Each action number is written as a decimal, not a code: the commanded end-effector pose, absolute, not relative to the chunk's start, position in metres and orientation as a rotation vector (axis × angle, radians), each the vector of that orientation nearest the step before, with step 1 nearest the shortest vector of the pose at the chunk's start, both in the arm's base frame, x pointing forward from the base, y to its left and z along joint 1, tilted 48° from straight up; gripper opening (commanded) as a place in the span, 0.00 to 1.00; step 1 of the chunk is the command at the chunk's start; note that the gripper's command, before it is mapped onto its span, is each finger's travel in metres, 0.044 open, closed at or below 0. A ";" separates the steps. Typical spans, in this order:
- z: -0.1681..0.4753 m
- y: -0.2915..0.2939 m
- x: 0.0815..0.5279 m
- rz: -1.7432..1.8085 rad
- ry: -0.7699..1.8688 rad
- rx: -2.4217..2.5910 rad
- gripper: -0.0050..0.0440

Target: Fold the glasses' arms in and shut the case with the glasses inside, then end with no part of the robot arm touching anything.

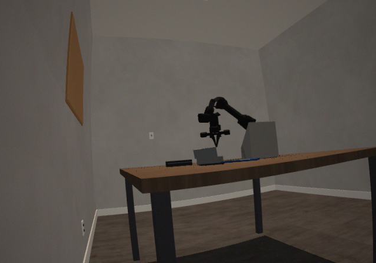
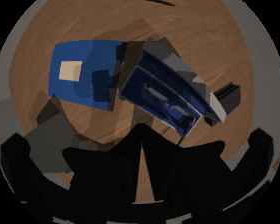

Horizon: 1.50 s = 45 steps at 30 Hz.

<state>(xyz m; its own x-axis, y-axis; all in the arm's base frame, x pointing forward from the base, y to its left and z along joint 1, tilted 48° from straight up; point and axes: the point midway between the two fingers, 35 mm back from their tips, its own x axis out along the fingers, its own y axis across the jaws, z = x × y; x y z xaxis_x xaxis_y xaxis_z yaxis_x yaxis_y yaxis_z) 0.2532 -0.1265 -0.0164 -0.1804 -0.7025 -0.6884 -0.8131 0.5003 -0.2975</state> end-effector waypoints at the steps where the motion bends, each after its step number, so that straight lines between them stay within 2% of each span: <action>1: -0.010 -0.133 0.259 0.031 1.905 -1.155 0.10; 27: 0.020 -0.165 0.278 -0.641 1.672 -0.623 0.10; 45: 0.045 -0.191 0.287 -1.058 1.401 -0.226 0.10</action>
<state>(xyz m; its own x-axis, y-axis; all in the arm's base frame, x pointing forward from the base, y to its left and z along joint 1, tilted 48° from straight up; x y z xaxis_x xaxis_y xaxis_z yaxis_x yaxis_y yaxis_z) 0.2856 -0.1864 0.0403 -0.1788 -0.7042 -0.6871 0.3975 0.5871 -0.7052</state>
